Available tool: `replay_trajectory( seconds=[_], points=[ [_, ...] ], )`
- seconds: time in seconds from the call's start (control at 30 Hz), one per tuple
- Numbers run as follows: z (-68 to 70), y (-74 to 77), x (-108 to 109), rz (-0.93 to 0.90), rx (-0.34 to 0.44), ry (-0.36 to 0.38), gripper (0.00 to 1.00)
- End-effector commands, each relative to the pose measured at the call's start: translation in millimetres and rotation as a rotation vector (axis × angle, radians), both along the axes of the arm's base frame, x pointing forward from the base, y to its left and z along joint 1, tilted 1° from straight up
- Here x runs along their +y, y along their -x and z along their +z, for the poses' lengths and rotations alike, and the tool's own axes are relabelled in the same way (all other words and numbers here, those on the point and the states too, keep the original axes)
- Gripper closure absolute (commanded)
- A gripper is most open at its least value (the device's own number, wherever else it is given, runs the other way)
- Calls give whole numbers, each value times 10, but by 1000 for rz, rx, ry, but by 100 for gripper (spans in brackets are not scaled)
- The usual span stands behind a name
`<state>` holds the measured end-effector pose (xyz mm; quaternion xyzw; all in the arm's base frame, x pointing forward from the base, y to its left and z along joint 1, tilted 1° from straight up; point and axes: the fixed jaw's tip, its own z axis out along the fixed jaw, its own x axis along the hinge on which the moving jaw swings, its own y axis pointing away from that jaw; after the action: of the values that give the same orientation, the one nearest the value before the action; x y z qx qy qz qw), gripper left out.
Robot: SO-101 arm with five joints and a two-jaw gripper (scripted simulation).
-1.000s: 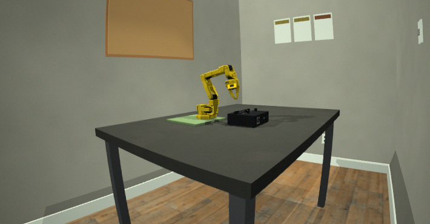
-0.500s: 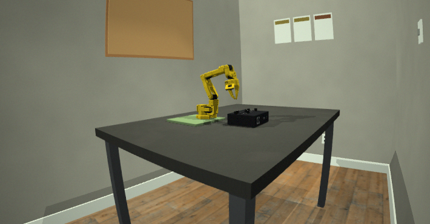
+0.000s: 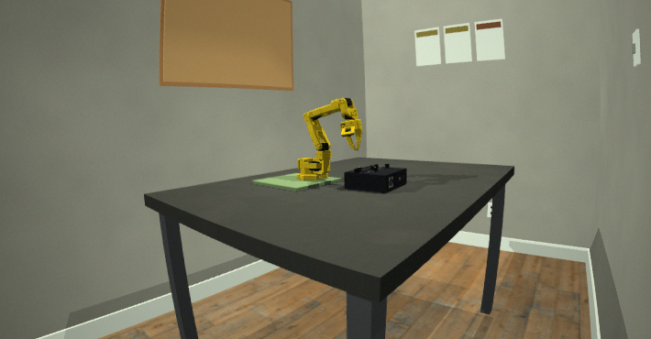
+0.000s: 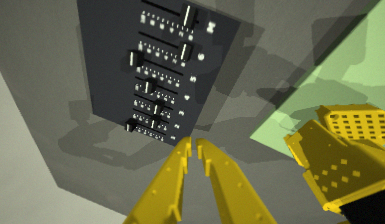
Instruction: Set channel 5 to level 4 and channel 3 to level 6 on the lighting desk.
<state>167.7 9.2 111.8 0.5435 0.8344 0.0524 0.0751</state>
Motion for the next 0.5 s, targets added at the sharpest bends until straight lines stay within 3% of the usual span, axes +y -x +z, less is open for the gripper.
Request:
replay_trajectory(
  seconds=[0.0, 0.47],
  points=[
    [3, 2, 13, 10, 10, 0, 100],
    [1, 2, 21, 72, 11, 11, 100]
  ],
)
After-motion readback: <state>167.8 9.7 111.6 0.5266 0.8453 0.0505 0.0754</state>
